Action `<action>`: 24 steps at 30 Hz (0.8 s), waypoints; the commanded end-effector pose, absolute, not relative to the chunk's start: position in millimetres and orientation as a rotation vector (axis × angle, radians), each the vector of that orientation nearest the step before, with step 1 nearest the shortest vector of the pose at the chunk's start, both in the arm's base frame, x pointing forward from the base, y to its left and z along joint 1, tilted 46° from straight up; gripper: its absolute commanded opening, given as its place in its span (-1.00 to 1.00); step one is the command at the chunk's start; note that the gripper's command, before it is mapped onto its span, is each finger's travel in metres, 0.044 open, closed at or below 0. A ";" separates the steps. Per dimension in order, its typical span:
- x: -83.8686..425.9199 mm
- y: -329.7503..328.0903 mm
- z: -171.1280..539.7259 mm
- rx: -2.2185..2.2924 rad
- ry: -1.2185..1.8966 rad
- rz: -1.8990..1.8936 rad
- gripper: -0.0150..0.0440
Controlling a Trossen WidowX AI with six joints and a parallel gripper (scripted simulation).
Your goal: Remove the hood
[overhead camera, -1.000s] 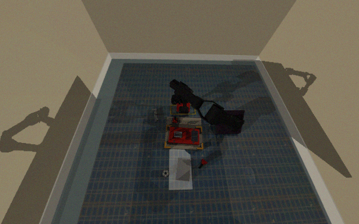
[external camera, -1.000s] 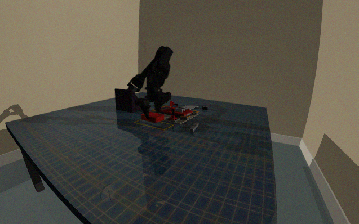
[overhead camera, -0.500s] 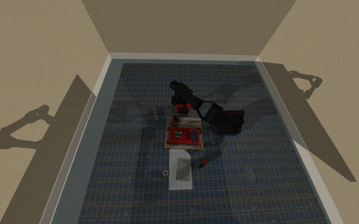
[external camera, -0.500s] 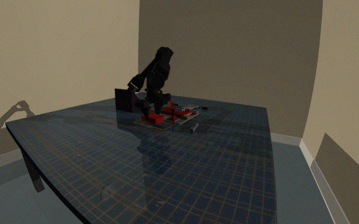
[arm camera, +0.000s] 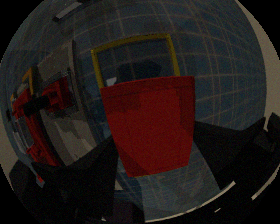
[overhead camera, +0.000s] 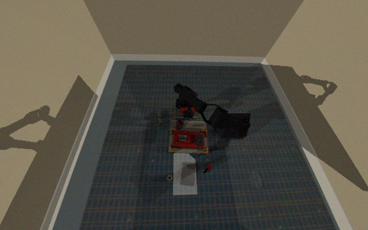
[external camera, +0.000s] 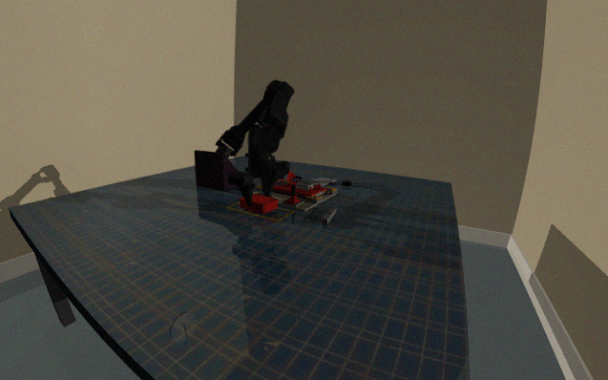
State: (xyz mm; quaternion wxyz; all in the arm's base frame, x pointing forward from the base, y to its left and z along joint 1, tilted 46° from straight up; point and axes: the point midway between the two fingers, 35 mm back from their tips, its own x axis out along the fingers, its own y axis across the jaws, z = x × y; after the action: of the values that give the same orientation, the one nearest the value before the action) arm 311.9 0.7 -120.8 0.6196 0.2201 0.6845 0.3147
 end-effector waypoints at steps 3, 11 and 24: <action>311.6 3.1 -122.4 0.515 1.574 0.721 -0.49; 311.0 5.9 -125.1 0.515 1.574 0.721 -0.49; 310.9 5.3 -125.3 0.506 1.574 0.724 0.49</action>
State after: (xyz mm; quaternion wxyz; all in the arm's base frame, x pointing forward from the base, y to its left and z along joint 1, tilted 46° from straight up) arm 310.9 5.5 -125.4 0.6195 0.2203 0.6845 0.3148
